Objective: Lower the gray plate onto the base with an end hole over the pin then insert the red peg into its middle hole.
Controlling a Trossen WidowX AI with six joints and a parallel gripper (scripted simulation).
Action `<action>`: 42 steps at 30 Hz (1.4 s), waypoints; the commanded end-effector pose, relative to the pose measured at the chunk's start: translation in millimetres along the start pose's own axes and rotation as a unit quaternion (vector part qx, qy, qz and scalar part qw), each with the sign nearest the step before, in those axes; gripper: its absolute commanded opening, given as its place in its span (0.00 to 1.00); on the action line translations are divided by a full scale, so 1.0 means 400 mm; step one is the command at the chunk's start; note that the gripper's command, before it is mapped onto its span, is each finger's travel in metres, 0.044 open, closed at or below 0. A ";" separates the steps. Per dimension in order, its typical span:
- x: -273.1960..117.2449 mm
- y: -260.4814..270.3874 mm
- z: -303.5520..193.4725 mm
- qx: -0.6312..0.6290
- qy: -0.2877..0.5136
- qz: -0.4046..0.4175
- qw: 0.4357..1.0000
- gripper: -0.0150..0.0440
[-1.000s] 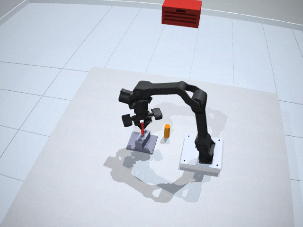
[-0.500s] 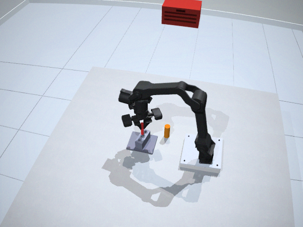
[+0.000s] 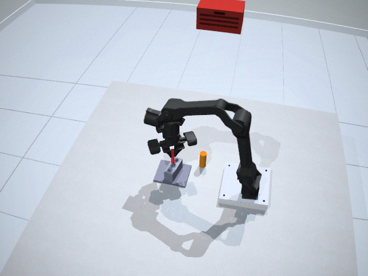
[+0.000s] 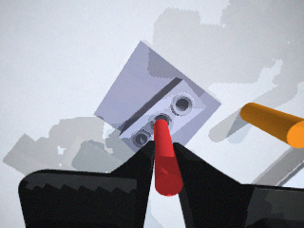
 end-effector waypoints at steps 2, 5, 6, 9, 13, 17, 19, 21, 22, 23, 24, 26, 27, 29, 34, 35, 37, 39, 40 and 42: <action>0.015 0.000 -0.001 0.000 0.002 0.000 1.000 0.25; 0.026 -0.001 -0.002 0.000 0.002 0.000 1.000 0.25; 0.030 -0.001 -0.003 0.000 0.002 0.000 1.000 0.25; 0.041 -0.001 -0.004 0.000 0.003 0.001 1.000 0.25; 0.043 -0.001 -0.004 0.000 0.003 0.001 1.000 0.25; 0.036 -0.001 -0.001 0.000 0.000 0.000 1.000 0.25; 0.036 -0.001 -0.001 0.000 0.000 0.000 1.000 0.25; 0.036 -0.001 -0.001 0.000 0.000 0.000 1.000 0.25; 0.036 -0.001 -0.001 0.000 0.000 0.000 1.000 0.25; 0.037 -0.001 -0.001 0.000 0.000 0.000 1.000 0.25; 0.038 -0.001 -0.002 0.000 0.000 0.000 1.000 0.25; 0.040 -0.002 -0.003 0.000 0.000 0.000 1.000 0.25; 0.040 -0.002 -0.003 0.000 0.000 0.000 1.000 0.25; 0.041 -0.003 -0.004 0.000 0.000 0.000 1.000 0.25; 0.042 -0.004 -0.006 0.000 0.000 0.000 1.000 0.25; 0.042 -0.004 -0.006 0.000 0.000 0.000 1.000 0.25; 0.042 -0.004 -0.006 0.000 0.000 0.000 1.000 0.25; 0.043 -0.005 -0.007 0.000 0.000 0.000 1.000 0.25; 0.043 -0.004 -0.007 0.000 0.000 0.000 1.000 0.25; 0.044 -0.004 -0.007 0.000 0.000 0.000 1.000 0.25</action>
Point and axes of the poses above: the point midway between the two fingers, 35 mm back from their tips, its own x axis out along the fingers, its own y axis across the jaws, z = x × y, the point moved 1 cm from there along -x, back along the fingers, and after that the axes turned 14 degrees about -x, right-handed, at the moved point
